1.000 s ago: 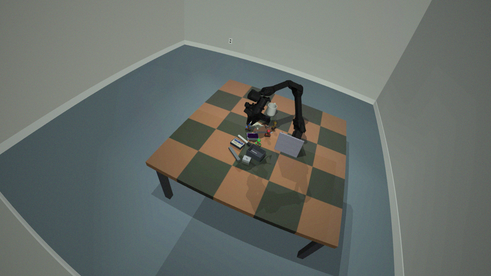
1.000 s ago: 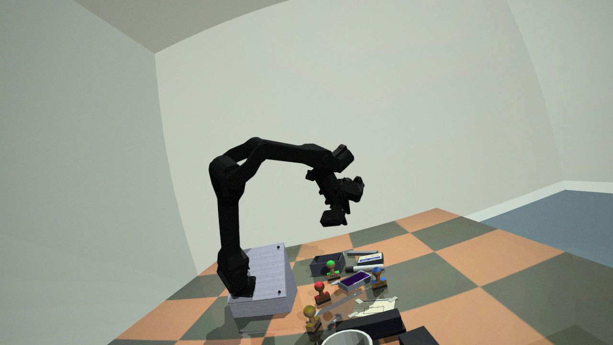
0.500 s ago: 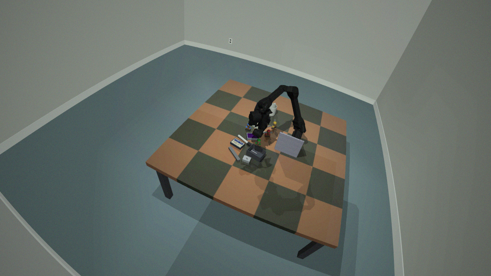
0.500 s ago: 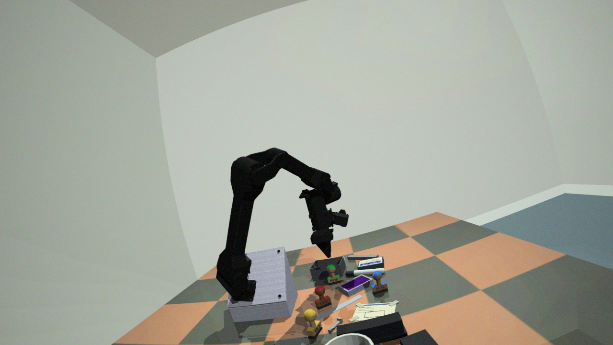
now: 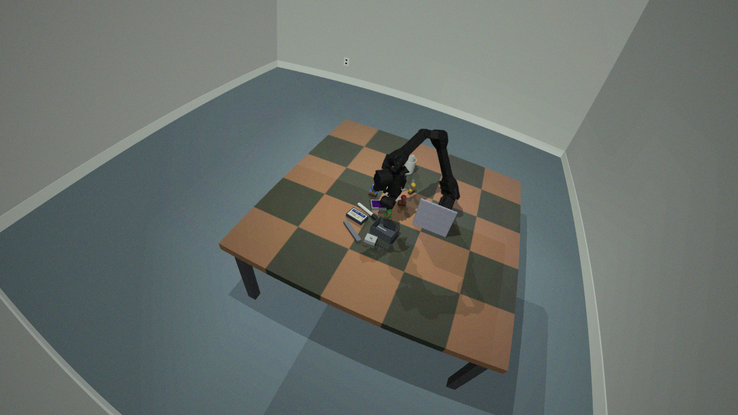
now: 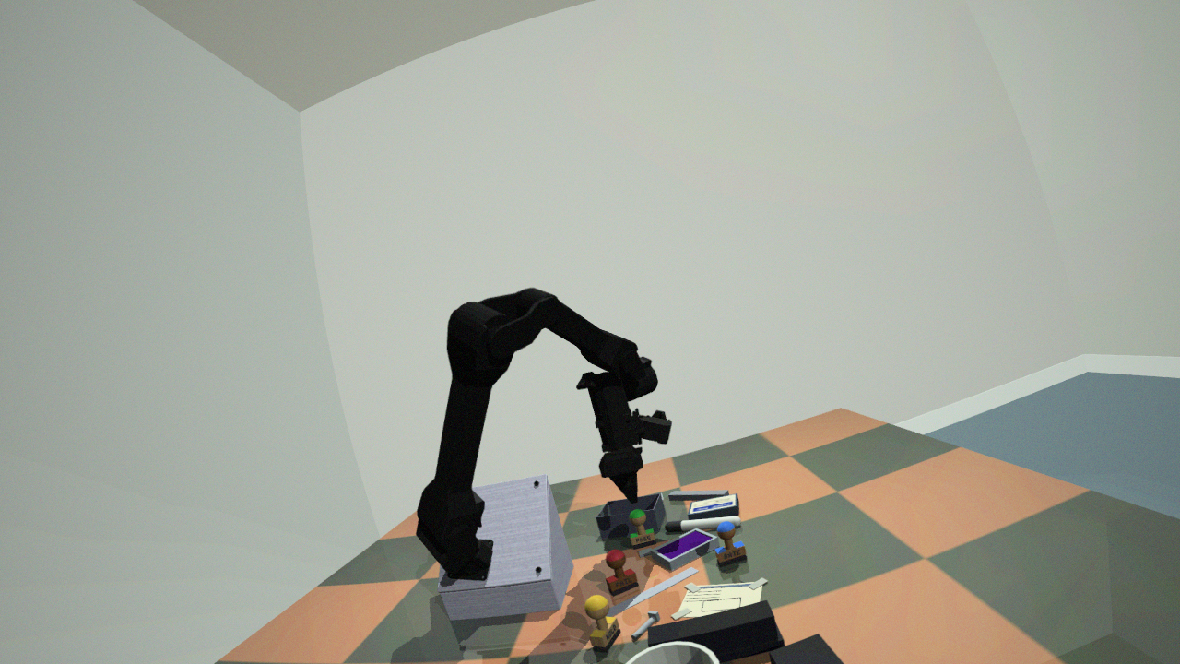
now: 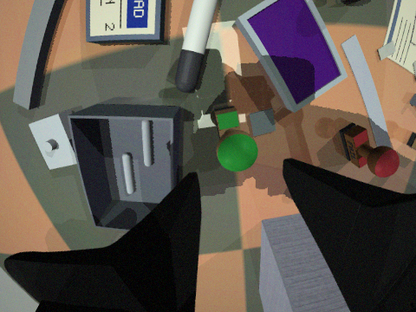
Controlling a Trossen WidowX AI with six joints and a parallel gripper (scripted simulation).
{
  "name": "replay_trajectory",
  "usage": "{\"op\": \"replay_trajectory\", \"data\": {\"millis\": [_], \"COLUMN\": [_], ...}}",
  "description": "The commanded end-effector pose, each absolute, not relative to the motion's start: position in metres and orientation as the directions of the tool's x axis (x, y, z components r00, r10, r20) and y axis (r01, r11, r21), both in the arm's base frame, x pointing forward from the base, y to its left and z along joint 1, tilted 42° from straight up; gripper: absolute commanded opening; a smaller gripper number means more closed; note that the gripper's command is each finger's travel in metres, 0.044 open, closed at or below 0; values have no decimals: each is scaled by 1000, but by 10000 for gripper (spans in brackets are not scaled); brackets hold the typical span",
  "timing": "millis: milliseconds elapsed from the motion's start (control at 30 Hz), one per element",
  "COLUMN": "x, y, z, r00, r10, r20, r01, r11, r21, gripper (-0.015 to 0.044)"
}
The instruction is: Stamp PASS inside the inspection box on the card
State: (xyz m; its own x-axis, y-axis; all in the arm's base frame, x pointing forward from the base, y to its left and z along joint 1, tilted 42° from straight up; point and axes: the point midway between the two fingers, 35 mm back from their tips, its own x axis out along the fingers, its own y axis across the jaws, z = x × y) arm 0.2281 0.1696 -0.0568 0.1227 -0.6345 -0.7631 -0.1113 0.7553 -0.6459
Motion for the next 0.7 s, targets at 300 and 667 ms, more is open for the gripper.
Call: {"op": "replay_trajectory", "data": {"millis": [300,667], "x": [231,233], "y": [152,140], "z": [-75,-88], "r00": [119,120], "r10": [-641,-642], "r20": [-758,-758], "r01": [-116,-116], "r11": [749,749], "r21": [-652,-653], "gripper": [222,222]}}
